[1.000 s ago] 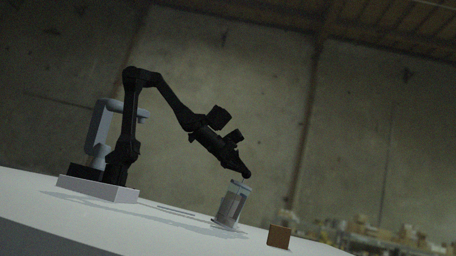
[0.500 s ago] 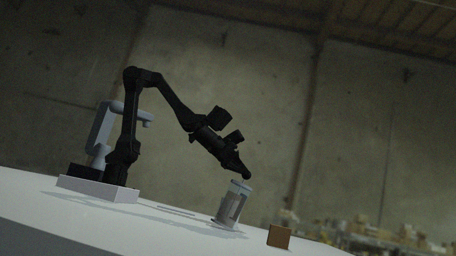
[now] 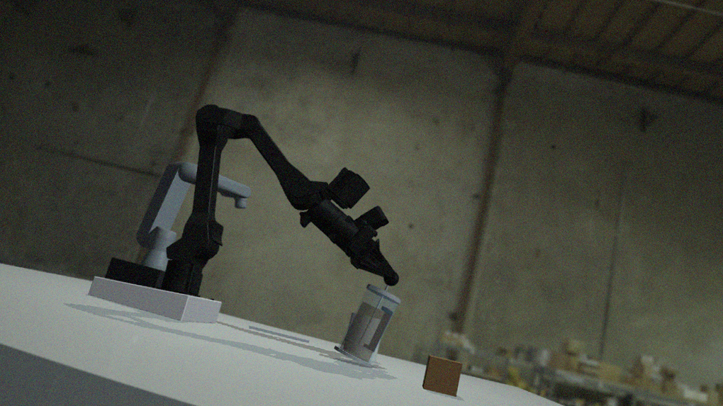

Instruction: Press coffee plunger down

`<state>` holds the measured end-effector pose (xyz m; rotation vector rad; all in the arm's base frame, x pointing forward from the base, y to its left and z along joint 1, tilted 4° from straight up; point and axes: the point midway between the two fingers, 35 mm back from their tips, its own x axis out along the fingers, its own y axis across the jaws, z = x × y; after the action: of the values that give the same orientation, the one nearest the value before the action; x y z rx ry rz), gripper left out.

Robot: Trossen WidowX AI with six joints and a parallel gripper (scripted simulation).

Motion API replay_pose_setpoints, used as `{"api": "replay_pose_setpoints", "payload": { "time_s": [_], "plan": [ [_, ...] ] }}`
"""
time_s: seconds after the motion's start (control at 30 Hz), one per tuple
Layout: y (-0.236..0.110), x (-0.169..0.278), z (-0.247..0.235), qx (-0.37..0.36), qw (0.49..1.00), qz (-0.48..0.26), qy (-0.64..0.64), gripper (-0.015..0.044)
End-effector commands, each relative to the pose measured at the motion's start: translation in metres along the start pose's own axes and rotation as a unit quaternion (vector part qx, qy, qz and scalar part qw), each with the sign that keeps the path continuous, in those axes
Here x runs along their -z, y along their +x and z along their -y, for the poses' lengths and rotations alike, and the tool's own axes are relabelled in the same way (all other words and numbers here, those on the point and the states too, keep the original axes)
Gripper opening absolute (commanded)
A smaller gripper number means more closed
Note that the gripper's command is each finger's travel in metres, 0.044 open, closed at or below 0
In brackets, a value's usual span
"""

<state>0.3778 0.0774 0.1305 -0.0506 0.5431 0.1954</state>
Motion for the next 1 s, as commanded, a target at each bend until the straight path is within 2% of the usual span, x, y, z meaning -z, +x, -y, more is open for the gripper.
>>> {"api": "replay_pose_setpoints", "payload": {
  "time_s": [0.0,0.47,0.87,0.97],
  "plan": [
    [0.0034,0.0051,0.0,0.0,1.0,-0.01,0.001,0.0121],
    [0.0006,0.0,0.0,0.0,1.0,-0.001,0.0,0.0121],
    [0.0006,0.0,0.0,0.0,1.0,-0.001,0.0,0.0436],
    [0.0006,0.0,0.0,0.0,1.0,-0.001,0.0,0.044]
  ]
}}
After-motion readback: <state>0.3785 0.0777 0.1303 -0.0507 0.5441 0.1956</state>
